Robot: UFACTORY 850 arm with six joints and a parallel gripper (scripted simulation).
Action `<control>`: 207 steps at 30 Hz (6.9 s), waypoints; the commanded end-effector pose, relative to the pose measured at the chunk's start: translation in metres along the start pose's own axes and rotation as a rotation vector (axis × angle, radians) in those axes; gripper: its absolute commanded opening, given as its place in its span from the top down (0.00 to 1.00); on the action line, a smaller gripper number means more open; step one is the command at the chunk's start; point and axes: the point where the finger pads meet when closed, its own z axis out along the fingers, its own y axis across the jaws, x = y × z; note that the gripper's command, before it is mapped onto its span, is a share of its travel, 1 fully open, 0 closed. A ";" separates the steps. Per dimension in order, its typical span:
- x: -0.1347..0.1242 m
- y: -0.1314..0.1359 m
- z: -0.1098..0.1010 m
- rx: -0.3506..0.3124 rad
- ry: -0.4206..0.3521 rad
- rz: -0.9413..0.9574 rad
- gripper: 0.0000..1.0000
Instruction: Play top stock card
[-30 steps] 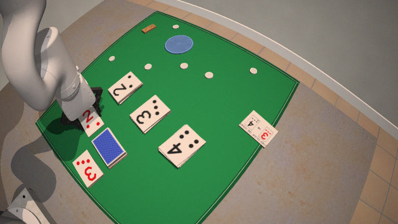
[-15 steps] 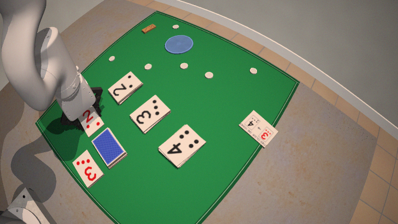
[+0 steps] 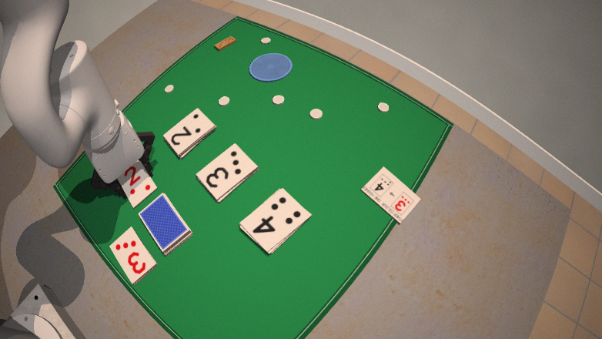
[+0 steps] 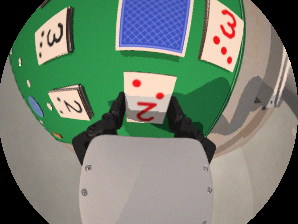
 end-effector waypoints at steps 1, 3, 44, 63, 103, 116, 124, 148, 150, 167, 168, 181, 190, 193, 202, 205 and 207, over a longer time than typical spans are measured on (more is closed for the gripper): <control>-0.001 -0.001 -0.003 0.001 0.000 0.000 0.47; -0.001 -0.001 -0.005 0.001 0.000 0.000 0.47; -0.001 -0.001 -0.039 0.001 0.000 0.000 0.47; -0.001 -0.001 -0.039 0.001 0.000 0.000 0.47; -0.001 -0.001 -0.039 0.001 0.000 0.000 0.47; -0.001 -0.001 -0.039 0.001 0.000 0.000 0.47; -0.001 -0.001 -0.039 0.001 0.000 0.000 0.47; -0.001 -0.001 -0.039 0.001 0.000 0.000 0.47; -0.001 -0.001 -0.039 0.001 0.000 0.000 0.47; 0.006 -0.009 -0.039 0.001 0.000 0.084 0.47; 0.007 -0.011 -0.039 0.001 0.000 0.103 0.47; 0.027 -0.037 -0.041 0.001 -0.001 0.373 0.47; 0.042 -0.057 -0.043 0.001 -0.001 0.583 0.47; 0.047 -0.064 -0.043 0.001 -0.001 0.649 0.47; 0.062 -0.084 -0.045 0.001 -0.001 0.862 0.47; 0.062 -0.084 -0.045 0.001 -0.001 0.863 0.47; 0.070 -0.094 -0.045 0.000 -0.001 0.963 0.47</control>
